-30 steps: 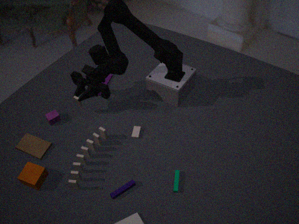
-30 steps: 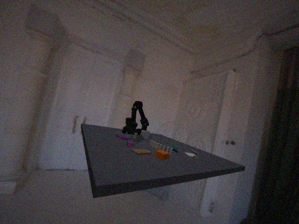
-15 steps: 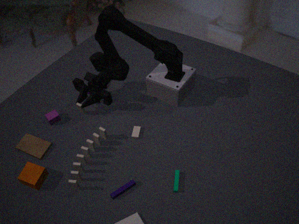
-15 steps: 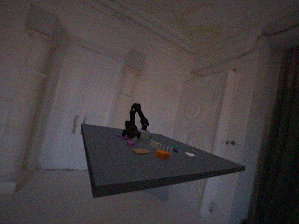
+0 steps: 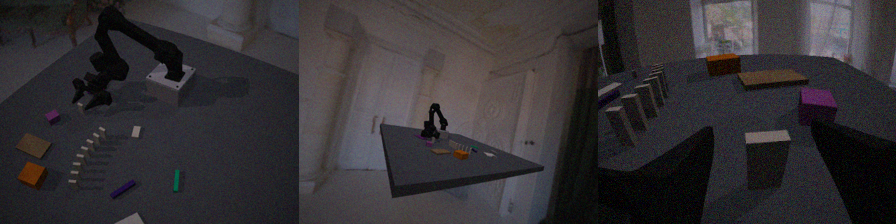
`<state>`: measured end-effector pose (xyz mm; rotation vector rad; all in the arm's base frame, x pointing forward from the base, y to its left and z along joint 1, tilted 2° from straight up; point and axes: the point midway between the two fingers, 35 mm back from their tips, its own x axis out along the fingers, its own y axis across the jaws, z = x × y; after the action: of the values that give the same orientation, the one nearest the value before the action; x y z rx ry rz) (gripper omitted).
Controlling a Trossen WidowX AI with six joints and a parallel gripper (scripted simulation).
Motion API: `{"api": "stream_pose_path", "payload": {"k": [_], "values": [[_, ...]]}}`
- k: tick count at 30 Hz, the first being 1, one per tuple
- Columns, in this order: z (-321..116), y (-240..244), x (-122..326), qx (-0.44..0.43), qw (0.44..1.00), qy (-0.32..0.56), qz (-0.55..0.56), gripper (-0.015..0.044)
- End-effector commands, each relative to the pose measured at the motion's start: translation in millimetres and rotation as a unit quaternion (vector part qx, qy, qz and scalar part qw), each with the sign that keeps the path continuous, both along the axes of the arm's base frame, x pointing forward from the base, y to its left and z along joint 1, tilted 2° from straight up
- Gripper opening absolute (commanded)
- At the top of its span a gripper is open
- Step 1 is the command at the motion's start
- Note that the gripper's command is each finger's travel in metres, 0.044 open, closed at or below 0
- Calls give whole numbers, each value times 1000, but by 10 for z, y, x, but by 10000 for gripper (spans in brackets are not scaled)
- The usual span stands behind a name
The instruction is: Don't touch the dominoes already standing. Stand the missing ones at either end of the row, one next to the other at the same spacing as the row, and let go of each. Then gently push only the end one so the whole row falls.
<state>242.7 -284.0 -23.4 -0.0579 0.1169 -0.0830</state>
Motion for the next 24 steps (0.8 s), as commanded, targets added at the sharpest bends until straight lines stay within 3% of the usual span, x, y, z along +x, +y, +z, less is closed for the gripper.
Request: {"api": "stream_pose_path", "payload": {"k": [1,6,12,16,24], "values": [[1,-14,2,-4,1000,0,-2,422],[56,-16,3,-4,1000,0,-2,440],[487,15,-9,-1,1000,0,0,440],[480,-56,34,7,1000,9,-10,440],[347,-656,471,78,978,165,-104,440]]}}
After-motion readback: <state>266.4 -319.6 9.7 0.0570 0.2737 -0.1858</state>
